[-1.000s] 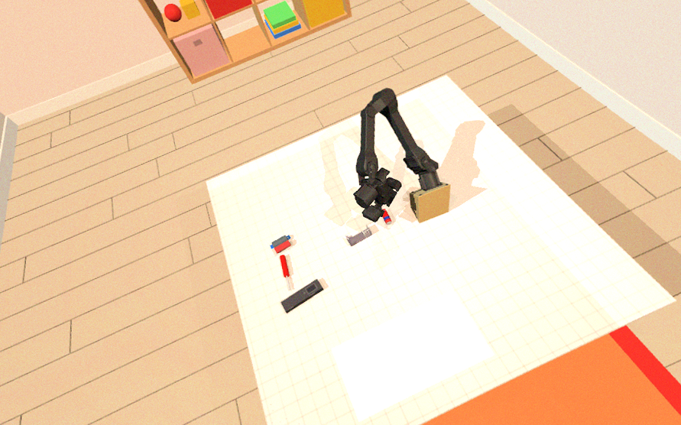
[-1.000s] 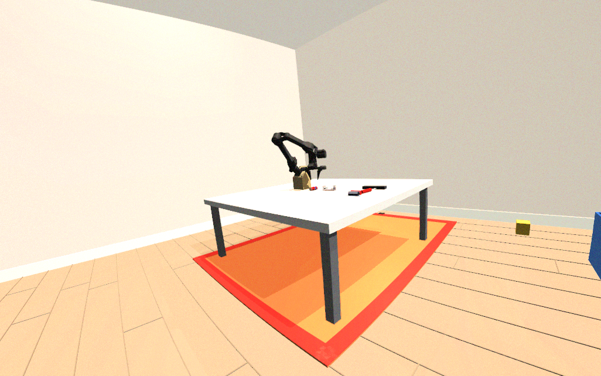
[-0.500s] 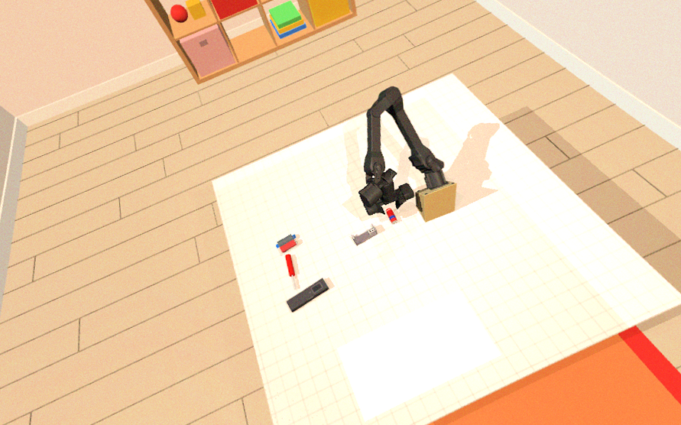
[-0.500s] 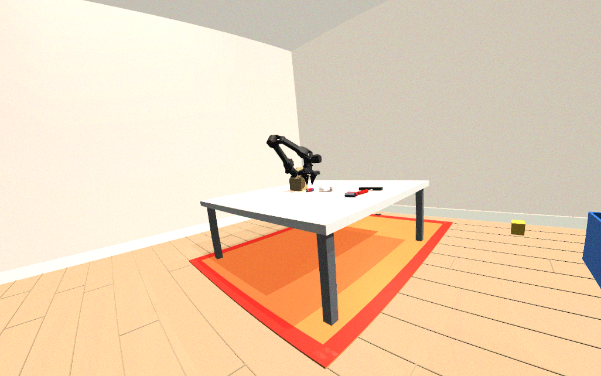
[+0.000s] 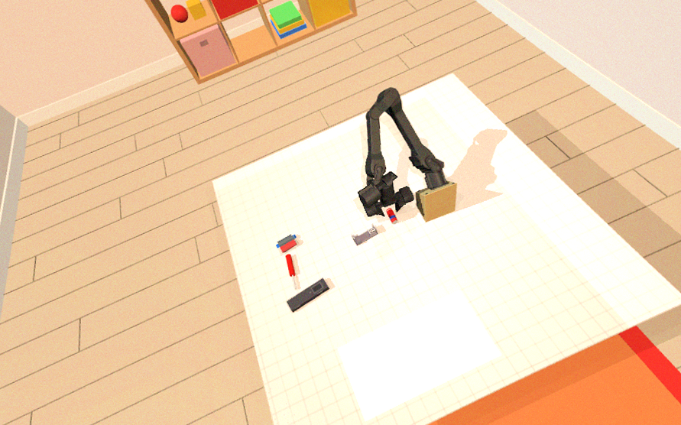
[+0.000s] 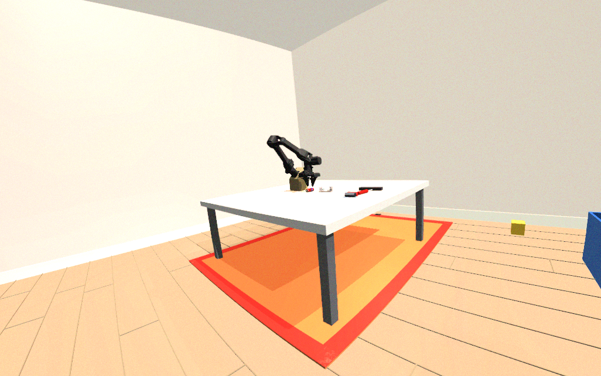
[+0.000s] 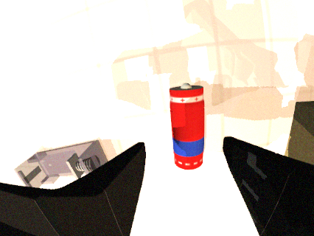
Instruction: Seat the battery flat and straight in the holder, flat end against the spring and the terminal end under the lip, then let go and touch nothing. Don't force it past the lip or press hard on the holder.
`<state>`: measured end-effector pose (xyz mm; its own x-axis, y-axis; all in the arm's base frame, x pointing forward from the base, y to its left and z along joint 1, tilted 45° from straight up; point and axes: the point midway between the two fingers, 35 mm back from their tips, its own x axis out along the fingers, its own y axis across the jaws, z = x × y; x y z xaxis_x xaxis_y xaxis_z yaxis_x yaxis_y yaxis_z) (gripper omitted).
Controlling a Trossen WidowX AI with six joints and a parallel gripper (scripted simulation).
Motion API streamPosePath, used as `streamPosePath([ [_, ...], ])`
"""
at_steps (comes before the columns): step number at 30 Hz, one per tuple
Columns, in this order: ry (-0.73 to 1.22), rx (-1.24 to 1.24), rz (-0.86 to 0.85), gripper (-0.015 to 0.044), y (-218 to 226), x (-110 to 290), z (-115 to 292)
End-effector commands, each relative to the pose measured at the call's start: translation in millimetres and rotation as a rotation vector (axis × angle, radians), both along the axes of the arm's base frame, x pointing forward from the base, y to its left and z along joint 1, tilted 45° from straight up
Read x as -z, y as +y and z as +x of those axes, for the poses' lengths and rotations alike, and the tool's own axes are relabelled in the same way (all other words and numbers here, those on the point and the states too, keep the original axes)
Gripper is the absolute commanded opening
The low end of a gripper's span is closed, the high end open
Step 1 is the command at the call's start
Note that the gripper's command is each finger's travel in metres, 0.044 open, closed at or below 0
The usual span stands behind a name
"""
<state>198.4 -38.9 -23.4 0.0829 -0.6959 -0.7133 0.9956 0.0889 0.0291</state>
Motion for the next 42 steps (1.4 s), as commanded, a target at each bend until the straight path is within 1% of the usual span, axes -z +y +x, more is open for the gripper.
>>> streamPosePath([
  [1,0.015,-0.004,-0.009,0.025,-6.3,6.5,-2.9],
  [20,0.015,-0.003,-0.014,0.025,-26.5,24.3,-2.8],
  [23,0.015,-0.003,-0.014,0.0171,-26.5,24.3,-2.8],
  [35,0.015,-0.003,-0.014,0.0091,-26.5,24.3,-2.8],
  [42,0.015,-0.004,-0.011,0.0088,-19.6,18.7,-2.4],
])
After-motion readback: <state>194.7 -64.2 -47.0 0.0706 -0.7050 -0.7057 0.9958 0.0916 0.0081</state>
